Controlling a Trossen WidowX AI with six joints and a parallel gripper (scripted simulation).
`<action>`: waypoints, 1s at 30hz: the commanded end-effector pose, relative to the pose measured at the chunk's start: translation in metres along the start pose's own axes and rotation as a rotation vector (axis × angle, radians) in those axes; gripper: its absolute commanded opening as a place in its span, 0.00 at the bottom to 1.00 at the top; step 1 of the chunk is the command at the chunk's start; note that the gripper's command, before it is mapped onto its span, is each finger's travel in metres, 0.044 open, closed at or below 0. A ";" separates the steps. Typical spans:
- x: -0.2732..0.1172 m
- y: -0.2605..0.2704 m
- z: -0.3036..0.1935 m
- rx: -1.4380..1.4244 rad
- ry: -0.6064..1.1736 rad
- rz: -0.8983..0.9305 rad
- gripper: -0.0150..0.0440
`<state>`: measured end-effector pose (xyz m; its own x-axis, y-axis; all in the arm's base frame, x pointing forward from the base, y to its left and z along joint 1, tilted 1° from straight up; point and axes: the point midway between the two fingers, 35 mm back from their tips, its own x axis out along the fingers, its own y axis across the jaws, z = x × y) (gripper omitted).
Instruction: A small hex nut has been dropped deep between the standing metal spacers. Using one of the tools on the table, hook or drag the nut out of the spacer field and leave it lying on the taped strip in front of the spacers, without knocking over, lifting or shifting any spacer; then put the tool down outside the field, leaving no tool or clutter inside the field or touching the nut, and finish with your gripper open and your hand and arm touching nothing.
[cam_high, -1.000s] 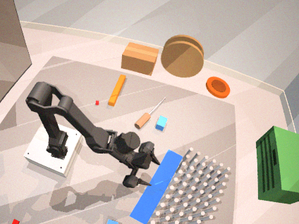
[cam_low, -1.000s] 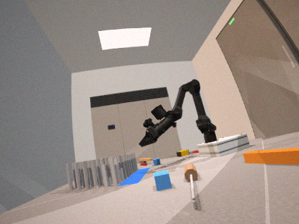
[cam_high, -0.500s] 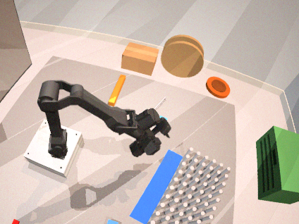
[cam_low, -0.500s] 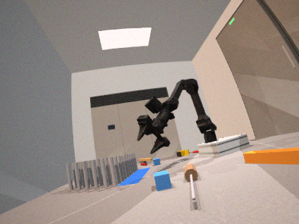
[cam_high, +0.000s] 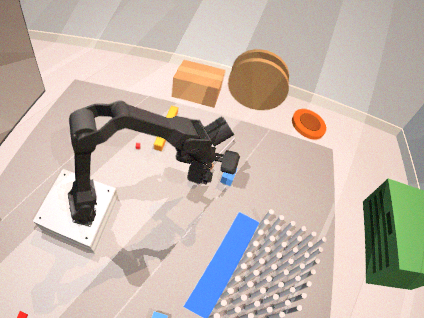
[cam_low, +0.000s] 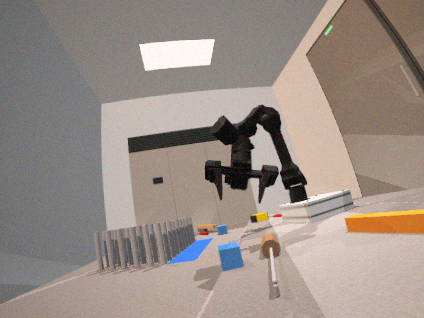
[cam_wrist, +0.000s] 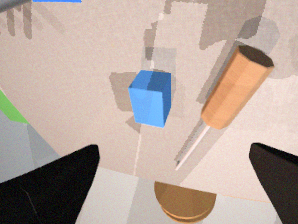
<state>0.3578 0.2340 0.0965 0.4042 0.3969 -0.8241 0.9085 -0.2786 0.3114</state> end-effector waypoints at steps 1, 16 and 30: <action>-0.006 -0.034 -0.045 0.343 -0.002 -0.153 1.00; 0.042 -0.045 -0.013 0.342 -0.003 -0.152 1.00; 0.045 -0.046 -0.015 0.342 -0.003 -0.152 0.96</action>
<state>0.3354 0.2749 0.0506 0.2652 0.4496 -0.8529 0.8680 -0.4965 0.0081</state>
